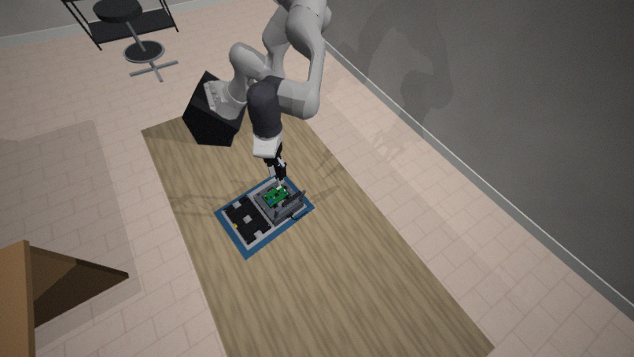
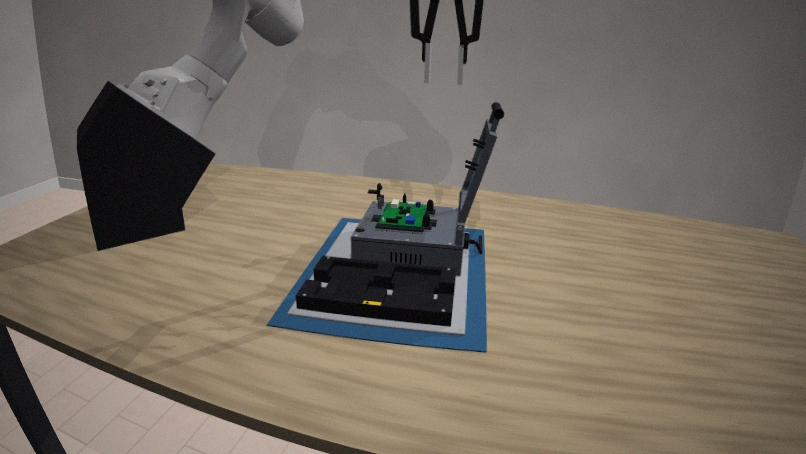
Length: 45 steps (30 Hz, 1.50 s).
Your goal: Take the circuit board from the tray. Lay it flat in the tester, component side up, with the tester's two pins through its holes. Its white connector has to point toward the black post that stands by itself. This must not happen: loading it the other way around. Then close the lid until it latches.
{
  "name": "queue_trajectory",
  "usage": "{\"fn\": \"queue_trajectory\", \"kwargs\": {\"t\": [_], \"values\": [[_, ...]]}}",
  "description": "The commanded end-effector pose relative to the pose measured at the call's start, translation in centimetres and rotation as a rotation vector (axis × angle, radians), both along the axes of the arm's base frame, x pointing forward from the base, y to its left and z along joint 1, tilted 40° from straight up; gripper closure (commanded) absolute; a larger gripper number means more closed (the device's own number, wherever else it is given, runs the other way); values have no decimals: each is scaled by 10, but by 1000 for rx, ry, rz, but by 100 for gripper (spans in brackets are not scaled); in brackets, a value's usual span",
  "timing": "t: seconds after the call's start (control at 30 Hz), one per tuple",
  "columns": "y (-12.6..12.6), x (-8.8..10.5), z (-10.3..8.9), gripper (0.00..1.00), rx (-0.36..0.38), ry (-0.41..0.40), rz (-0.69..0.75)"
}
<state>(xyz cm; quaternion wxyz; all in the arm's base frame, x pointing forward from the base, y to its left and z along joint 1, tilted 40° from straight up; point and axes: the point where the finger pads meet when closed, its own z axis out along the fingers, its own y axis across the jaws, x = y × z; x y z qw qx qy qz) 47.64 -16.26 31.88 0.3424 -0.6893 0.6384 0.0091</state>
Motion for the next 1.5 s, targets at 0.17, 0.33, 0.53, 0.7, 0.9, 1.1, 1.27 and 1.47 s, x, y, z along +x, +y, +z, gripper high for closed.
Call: {"fn": "queue_trajectory", "kwargs": {"t": [0.17, 0.33, 0.53, 0.7, 0.9, 1.1, 1.27, 1.47], "values": [[1, 34, 17, 70, 20, 16, -16], [-1, 57, 28, 70, 20, 16, -16], [-2, 75, 37, 70, 20, 16, -16], [-2, 79, 39, 70, 20, 16, -16], [-3, 81, 40, 70, 20, 16, -16], [-2, 81, 40, 70, 20, 16, -16], [-2, 82, 40, 70, 20, 16, -16], [-2, 82, 39, 70, 20, 16, -16]]}}
